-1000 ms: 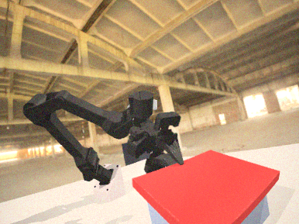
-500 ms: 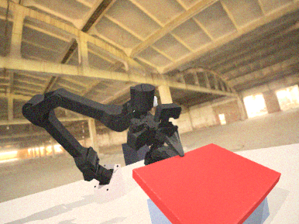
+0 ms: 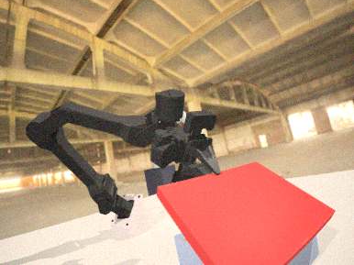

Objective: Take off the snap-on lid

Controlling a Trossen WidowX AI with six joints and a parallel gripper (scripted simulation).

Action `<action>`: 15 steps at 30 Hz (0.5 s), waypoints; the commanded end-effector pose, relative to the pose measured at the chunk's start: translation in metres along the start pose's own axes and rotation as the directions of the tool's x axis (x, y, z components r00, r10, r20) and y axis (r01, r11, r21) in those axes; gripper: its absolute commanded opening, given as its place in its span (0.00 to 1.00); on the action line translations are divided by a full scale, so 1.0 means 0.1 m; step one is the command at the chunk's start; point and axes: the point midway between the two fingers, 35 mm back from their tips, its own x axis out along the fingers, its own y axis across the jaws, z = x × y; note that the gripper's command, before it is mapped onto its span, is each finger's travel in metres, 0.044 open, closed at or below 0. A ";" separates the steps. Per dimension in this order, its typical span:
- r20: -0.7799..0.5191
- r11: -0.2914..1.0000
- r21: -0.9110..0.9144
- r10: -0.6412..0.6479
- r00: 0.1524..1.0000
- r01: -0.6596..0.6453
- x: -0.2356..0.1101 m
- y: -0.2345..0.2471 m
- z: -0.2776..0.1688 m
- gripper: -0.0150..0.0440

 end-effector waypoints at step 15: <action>0.002 1.000 0.018 0.008 1.000 -0.008 -0.12 0.27 0.02 0.25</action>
